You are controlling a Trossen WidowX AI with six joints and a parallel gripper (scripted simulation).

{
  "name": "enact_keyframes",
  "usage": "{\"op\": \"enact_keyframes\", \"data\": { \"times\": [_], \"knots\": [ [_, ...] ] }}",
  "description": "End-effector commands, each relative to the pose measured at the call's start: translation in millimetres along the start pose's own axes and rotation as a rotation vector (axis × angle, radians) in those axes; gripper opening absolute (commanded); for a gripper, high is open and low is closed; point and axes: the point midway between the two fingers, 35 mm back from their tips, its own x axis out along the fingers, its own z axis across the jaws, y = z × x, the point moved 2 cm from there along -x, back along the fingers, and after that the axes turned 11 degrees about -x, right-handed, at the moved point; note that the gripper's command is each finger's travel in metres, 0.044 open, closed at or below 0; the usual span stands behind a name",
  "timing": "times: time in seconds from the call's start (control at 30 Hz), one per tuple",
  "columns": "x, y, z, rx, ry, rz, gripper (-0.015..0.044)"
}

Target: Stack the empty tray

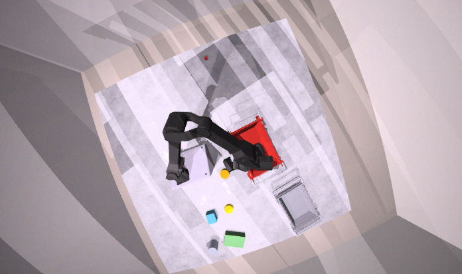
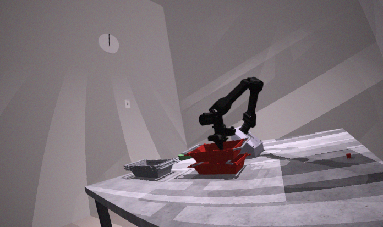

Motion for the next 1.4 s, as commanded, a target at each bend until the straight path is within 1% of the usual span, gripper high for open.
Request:
{"op": "enact_keyframes", "data": {
  "times": [0.0,0.17,1.17,1.37],
  "knots": [
    [6.7,-3.4,5.5,0.011,-0.03,-0.009,0.0],
    [6.7,-3.4,5.5,0.011,-0.03,-0.009,0.0],
    [6.7,-3.4,5.5,0.011,-0.03,-0.009,0.044],
    [6.2,-3.4,4.7,0.005,-0.026,-0.01,0.044]
  ]
}}
